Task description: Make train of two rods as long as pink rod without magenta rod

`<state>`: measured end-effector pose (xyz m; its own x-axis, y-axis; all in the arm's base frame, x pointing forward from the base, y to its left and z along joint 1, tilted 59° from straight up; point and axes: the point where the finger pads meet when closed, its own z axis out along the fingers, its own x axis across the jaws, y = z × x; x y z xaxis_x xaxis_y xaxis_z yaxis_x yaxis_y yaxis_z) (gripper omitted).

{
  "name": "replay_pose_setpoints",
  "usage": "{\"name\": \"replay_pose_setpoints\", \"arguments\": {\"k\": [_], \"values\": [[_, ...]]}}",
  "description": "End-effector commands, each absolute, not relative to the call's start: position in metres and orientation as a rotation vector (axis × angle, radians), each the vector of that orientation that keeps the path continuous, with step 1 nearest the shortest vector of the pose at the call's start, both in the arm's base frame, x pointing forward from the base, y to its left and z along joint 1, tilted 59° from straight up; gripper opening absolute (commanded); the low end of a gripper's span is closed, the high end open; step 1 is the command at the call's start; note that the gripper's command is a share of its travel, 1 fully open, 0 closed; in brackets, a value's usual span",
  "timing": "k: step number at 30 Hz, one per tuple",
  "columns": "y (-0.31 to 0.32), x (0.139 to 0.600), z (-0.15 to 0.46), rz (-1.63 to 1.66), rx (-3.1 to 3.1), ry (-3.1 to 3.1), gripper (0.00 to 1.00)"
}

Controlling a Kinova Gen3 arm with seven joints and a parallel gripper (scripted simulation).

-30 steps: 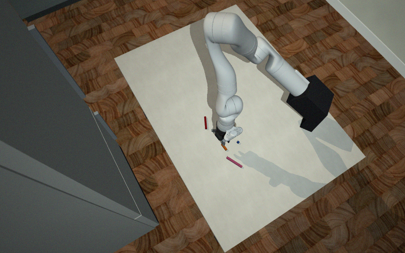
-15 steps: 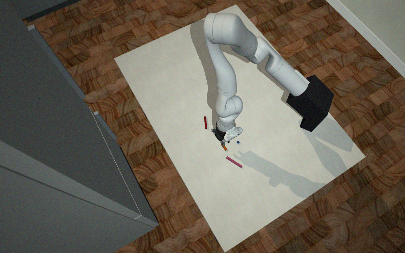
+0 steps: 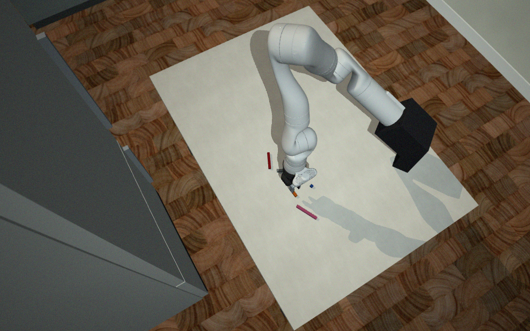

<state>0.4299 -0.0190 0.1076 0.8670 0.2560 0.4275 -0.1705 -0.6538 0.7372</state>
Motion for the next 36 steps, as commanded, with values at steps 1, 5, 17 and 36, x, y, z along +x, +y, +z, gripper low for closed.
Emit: {"name": "replay_pose_setpoints", "arguments": {"k": [1, 5, 17, 36], "values": [[-0.025, 0.431, 0.105, 0.639, 2.184, 0.059, 0.54], [-0.03, 0.434, 0.102, 0.639, 2.184, 0.059, 0.54], [-0.04, 0.441, 0.094, 0.639, 2.184, 0.059, 0.54], [-0.047, 0.446, 0.089, 0.639, 2.184, 0.059, 0.54]]}}
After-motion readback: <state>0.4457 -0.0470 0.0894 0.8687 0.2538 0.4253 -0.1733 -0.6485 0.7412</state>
